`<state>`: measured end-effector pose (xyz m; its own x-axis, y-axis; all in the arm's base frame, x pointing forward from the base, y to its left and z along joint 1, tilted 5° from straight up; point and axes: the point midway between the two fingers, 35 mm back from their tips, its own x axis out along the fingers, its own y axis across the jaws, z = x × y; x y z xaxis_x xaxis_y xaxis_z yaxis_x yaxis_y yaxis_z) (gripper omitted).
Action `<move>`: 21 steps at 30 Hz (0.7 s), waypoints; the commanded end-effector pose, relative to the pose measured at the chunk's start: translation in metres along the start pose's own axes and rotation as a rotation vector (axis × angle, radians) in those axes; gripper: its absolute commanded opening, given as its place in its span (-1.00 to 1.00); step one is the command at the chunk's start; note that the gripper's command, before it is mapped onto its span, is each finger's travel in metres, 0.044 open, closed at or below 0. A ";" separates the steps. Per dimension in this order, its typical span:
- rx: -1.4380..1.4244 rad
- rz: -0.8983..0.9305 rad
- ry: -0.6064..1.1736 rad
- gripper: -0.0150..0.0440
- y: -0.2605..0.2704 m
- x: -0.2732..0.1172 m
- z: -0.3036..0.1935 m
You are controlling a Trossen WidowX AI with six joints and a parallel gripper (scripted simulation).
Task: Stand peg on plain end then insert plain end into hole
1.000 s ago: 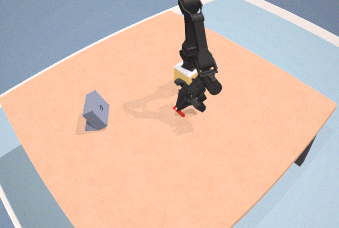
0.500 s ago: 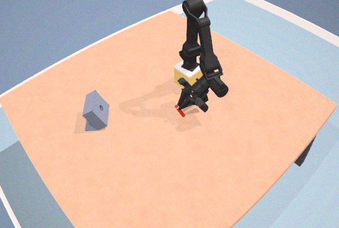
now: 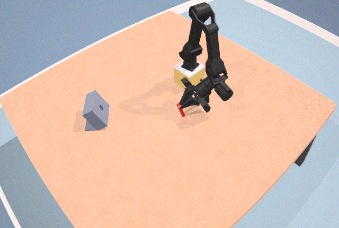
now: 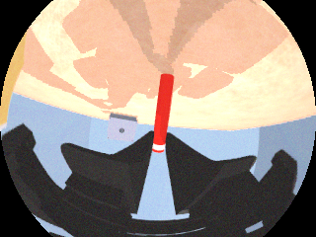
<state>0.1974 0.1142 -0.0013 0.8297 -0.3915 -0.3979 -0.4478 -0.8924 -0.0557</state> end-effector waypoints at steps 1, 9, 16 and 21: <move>0.001 -0.002 0.045 -0.33 -0.001 -0.003 0.002; 0.001 -0.002 0.114 -0.33 0.000 -0.007 0.005; 0.001 -0.002 0.146 -0.33 0.000 -0.009 0.007; 0.001 -0.002 0.123 -0.33 0.000 -0.010 0.007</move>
<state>0.1881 0.1197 -0.0034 0.8675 -0.4146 -0.2749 -0.4464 -0.8927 -0.0623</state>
